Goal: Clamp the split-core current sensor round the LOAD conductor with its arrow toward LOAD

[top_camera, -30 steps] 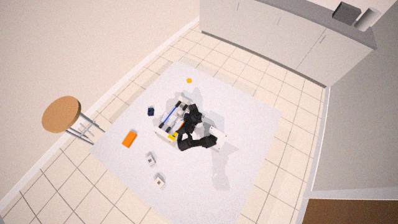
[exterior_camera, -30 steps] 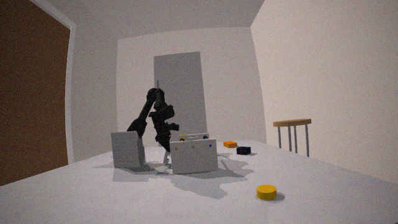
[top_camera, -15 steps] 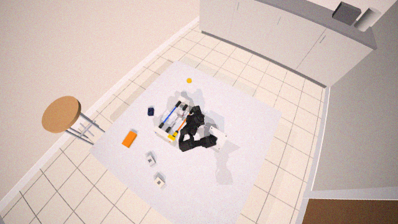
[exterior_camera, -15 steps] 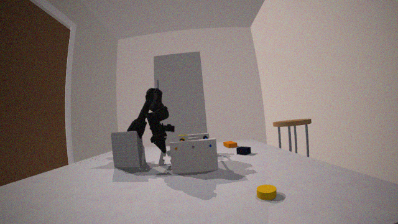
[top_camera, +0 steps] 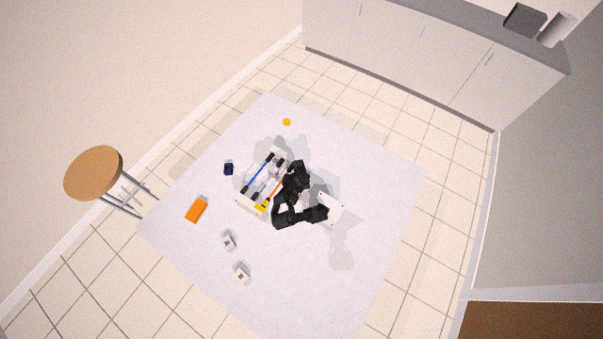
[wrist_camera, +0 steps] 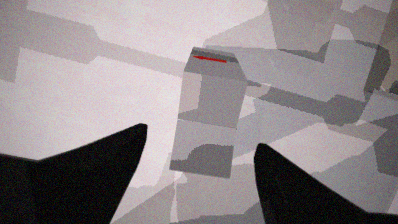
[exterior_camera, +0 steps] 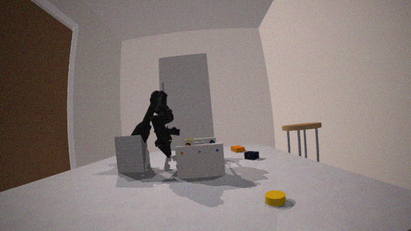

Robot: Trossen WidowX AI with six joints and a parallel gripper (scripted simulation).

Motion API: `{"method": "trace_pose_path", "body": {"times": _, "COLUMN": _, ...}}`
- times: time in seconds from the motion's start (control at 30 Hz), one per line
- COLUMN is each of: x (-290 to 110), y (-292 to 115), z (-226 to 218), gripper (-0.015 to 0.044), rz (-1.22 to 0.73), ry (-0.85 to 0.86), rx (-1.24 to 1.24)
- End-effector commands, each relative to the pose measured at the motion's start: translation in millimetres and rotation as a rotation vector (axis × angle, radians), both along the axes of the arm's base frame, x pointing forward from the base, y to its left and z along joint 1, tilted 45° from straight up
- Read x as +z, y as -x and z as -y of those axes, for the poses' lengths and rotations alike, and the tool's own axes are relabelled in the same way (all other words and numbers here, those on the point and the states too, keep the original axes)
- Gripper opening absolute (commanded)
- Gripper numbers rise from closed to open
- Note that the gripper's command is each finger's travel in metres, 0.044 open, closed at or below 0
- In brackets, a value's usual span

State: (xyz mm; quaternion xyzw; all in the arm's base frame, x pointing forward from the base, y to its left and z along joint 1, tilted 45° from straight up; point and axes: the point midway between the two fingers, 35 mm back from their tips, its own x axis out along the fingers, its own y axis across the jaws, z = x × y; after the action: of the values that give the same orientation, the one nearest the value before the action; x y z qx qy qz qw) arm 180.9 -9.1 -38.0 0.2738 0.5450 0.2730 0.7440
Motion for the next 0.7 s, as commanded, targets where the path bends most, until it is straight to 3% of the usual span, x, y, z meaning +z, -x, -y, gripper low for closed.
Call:
{"method": "trace_pose_path", "body": {"times": 0.0, "x": 13, "y": 5, "z": 19, "gripper": 0.0292, "rz": 0.001, "ry": 0.015, "rx": -0.002}}
{"method": "trace_pose_path", "body": {"times": 0.2, "x": 34, "y": 15, "z": 38, "gripper": 0.0292, "rz": -0.001, "ry": 0.009, "rx": 0.000}}
{"method": "trace_pose_path", "body": {"times": 0.27, "x": 34, "y": 14, "z": 38, "gripper": 0.0320, "rz": -0.047, "ry": -0.005, "rx": -0.031}}
{"method": "trace_pose_path", "body": {"times": 0.67, "x": 37, "y": -7, "z": 39, "gripper": 0.0320, "rz": -0.893, "ry": -0.163, "rx": -0.632}}
